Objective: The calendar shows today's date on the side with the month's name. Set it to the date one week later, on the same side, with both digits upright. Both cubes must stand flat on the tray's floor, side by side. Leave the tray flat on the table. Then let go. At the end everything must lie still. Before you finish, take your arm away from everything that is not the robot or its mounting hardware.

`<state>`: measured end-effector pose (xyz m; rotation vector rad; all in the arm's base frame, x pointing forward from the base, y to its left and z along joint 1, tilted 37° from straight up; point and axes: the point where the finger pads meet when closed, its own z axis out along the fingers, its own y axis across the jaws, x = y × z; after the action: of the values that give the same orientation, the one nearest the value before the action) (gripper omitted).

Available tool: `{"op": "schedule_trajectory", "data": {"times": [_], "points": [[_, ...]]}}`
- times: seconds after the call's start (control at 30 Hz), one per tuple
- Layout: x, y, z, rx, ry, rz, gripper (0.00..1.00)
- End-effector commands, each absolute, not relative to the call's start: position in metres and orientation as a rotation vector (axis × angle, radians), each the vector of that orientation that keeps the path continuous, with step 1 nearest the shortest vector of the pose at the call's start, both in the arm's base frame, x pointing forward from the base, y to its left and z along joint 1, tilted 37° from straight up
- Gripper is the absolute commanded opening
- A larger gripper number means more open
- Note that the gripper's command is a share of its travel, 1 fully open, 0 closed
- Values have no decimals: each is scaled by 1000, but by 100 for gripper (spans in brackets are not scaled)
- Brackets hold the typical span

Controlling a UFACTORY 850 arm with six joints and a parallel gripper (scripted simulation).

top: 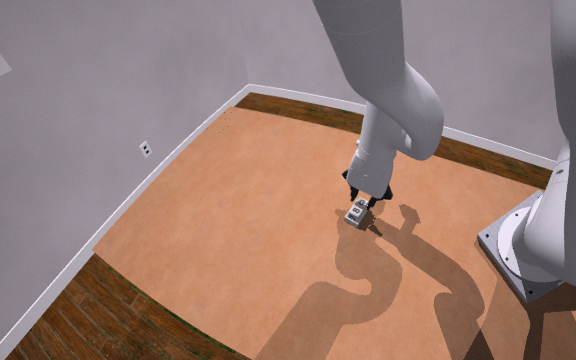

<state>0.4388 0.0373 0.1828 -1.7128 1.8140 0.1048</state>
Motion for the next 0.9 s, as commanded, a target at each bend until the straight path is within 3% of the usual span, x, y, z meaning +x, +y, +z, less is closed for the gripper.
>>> {"op": "schedule_trajectory", "data": {"times": [0.0, 0.87], "points": [[441, 40, 178, -1712, 1814, 103, 47], [447, 46, 168, -1712, 1814, 103, 47]]}}
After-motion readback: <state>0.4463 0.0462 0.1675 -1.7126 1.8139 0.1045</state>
